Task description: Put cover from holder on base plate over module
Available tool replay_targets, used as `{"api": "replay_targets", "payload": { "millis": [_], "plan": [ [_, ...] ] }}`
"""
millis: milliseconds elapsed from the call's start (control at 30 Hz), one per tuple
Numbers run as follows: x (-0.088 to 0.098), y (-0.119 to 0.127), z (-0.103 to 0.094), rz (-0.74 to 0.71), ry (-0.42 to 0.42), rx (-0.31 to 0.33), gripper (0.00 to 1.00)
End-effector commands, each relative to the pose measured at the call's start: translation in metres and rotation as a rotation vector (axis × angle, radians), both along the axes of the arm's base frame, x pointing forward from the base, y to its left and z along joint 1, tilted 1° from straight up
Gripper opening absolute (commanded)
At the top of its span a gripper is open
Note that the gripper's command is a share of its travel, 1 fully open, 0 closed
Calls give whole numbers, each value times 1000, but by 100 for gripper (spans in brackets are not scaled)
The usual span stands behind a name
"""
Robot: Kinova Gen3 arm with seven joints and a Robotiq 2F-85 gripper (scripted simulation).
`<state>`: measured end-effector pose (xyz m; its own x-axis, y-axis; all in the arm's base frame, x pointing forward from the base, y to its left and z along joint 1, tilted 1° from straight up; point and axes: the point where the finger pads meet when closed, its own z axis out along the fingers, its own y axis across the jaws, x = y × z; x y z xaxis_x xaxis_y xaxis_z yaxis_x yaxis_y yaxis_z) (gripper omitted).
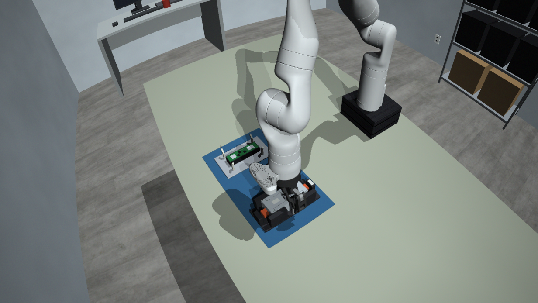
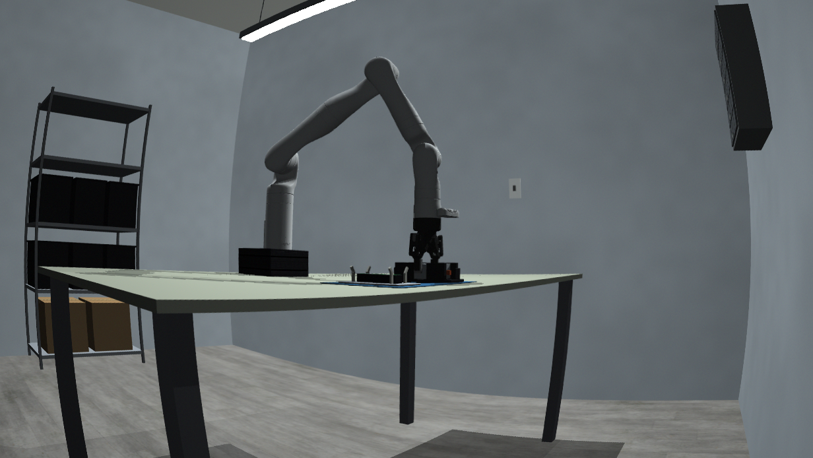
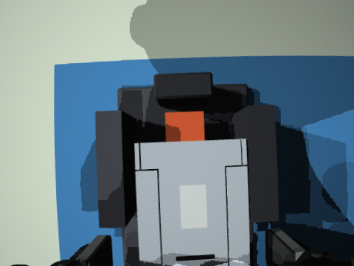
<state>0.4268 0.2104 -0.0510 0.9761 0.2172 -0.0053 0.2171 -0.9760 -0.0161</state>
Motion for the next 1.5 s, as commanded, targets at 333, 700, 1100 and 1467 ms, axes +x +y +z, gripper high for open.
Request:
{"api": "replay_targets", "payload": {
  "millis": [333,700,1100,1467],
  "plan": [
    [1,0,2,0,-1,1,100],
    [1,0,2,0,-1,1,70],
    [1,0,2,0,-1,1,70],
    [1,0,2,0,-1,1,70]
  ]
}}
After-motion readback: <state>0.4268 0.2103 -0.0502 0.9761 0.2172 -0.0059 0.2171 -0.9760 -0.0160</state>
